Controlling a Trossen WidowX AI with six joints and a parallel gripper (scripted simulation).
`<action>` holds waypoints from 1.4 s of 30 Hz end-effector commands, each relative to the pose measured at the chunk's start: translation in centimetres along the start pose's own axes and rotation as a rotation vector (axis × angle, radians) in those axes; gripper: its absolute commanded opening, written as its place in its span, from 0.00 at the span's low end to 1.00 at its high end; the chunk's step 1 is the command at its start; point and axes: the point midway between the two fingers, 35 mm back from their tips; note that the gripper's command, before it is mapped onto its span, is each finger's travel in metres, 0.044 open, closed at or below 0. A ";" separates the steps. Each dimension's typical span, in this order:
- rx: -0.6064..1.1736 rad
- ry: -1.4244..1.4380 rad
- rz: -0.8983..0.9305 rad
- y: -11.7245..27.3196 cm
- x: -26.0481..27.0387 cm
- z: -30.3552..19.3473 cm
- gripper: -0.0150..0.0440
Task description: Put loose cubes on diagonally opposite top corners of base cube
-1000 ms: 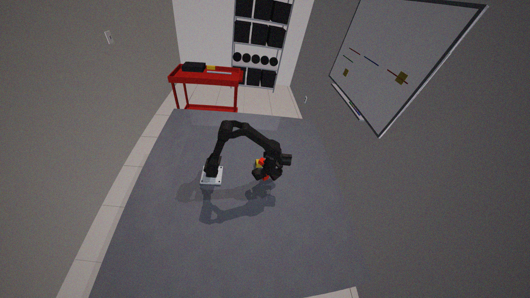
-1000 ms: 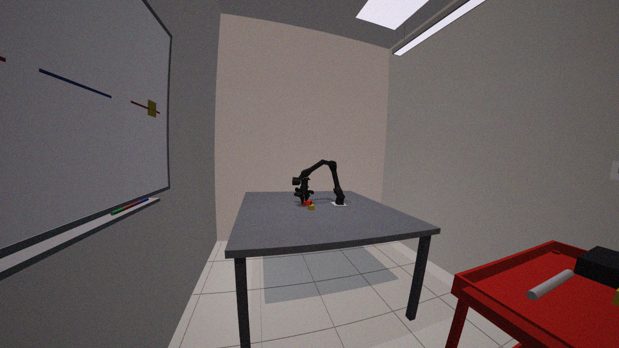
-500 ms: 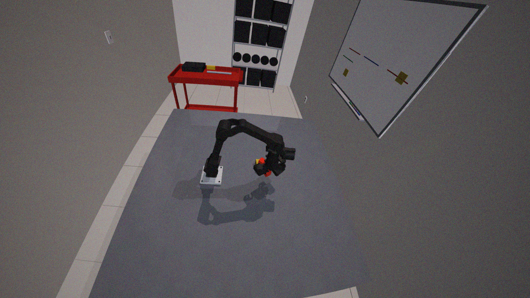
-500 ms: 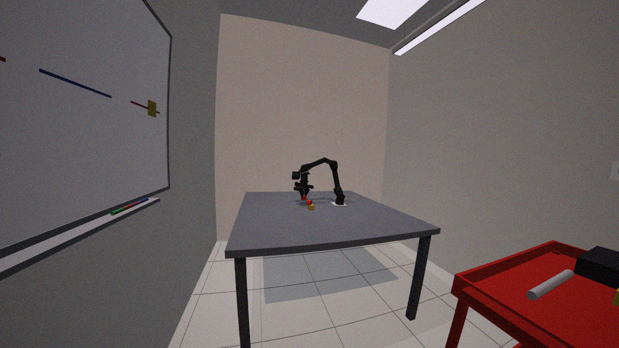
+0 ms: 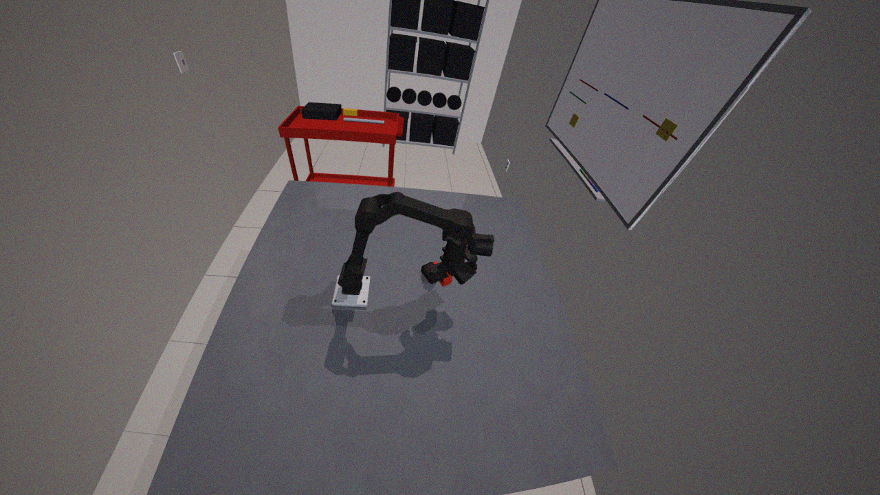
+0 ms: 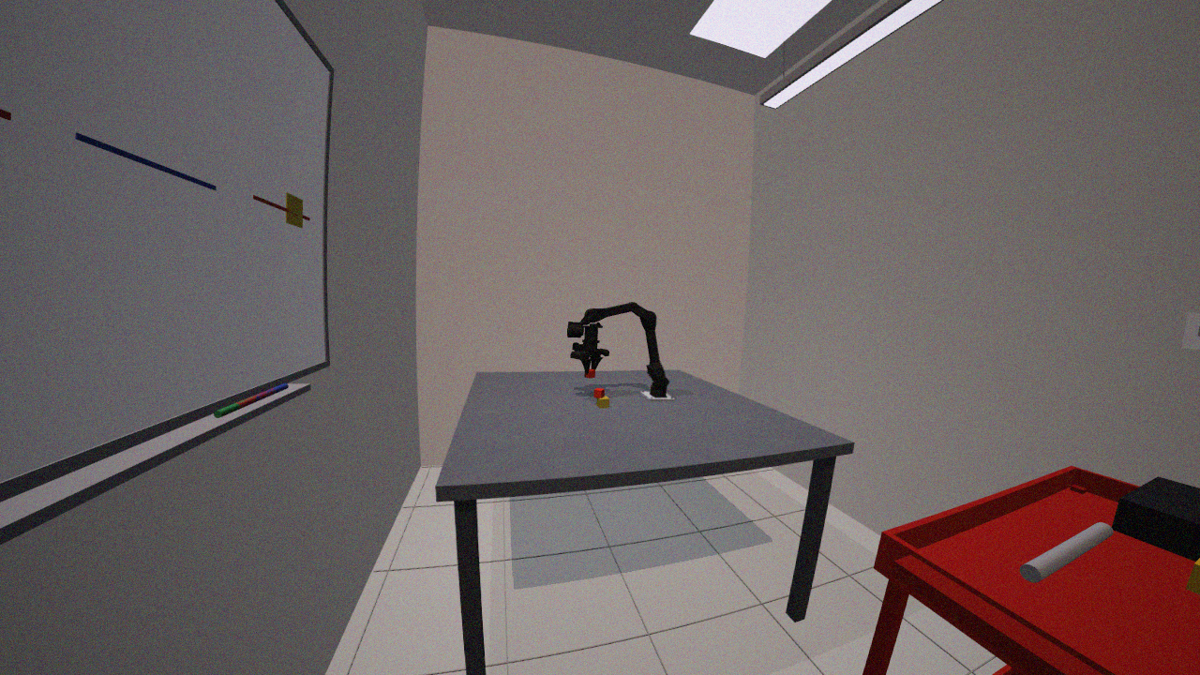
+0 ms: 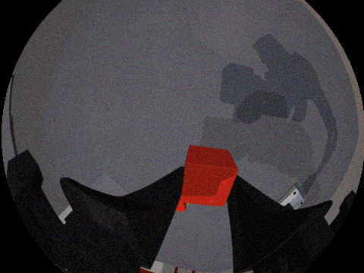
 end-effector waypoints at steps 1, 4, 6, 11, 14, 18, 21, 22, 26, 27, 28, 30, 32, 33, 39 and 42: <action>-0.004 0.005 0.003 0.4 0.1 -0.2 0.43; -0.003 0.026 0.003 0.4 0.3 -1.1 0.43; -0.003 0.041 0.003 0.4 0.4 -1.7 0.43; -0.002 0.078 0.004 0.4 0.6 -3.3 0.43; -0.001 0.100 0.004 0.3 0.7 -4.3 0.43; 0.000 0.130 0.004 0.3 0.8 -5.5 0.43; 0.000 0.153 0.004 0.3 0.8 -6.5 0.43; 0.001 0.160 0.004 0.3 0.8 -6.8 0.43; 0.002 0.190 0.004 0.2 0.7 -8.0 0.43; 0.002 0.197 0.004 0.2 0.7 -8.4 0.43; 0.002 0.205 0.004 0.2 0.7 -8.7 0.43; 0.003 0.220 0.004 0.1 0.7 -9.3 0.43; 0.003 0.235 0.004 0.1 0.6 -9.9 0.43; 0.004 0.242 0.004 0.1 0.6 -10.2 0.43; 0.006 0.287 0.004 0.0 0.3 -12.0 0.43; 0.006 0.308 0.004 -0.1 0.1 -12.8 0.43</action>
Point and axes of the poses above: the point midway between the two fingers, 35 mm back from their tips, its own y axis back along the fingers, its own x axis across the jaws, z = x × y, and after that the axes turned 7 degrees about -y, right-handed
